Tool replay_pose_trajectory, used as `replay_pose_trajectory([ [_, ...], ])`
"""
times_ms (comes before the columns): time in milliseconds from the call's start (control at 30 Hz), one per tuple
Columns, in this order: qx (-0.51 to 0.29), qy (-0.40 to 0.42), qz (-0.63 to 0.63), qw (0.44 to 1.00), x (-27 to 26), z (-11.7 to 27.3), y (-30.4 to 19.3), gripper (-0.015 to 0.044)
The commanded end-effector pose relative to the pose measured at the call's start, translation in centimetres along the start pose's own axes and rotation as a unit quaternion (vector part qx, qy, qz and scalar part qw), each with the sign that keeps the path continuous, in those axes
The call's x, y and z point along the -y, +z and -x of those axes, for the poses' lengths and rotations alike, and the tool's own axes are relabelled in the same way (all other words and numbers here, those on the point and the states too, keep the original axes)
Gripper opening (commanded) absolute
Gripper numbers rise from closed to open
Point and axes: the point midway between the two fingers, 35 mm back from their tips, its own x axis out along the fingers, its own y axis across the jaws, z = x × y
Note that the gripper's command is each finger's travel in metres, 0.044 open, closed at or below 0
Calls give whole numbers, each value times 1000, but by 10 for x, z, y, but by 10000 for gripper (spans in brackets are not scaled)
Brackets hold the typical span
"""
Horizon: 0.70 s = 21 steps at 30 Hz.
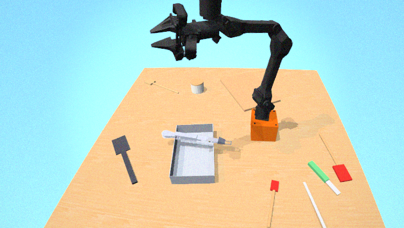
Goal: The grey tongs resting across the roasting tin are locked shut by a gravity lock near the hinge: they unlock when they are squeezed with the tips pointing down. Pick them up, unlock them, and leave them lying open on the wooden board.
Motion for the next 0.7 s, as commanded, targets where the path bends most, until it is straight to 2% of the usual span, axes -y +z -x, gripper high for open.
replay_pose_trajectory([
  [0,34,91,31,995,-54,-21,29,260],
  [200,105,244,97,959,-147,-35,79,260],
  [367,179,367,165,898,-224,-24,121,260],
  [533,265,479,244,800,-296,8,157,260],
  [667,345,559,313,686,-347,50,178,260],
])
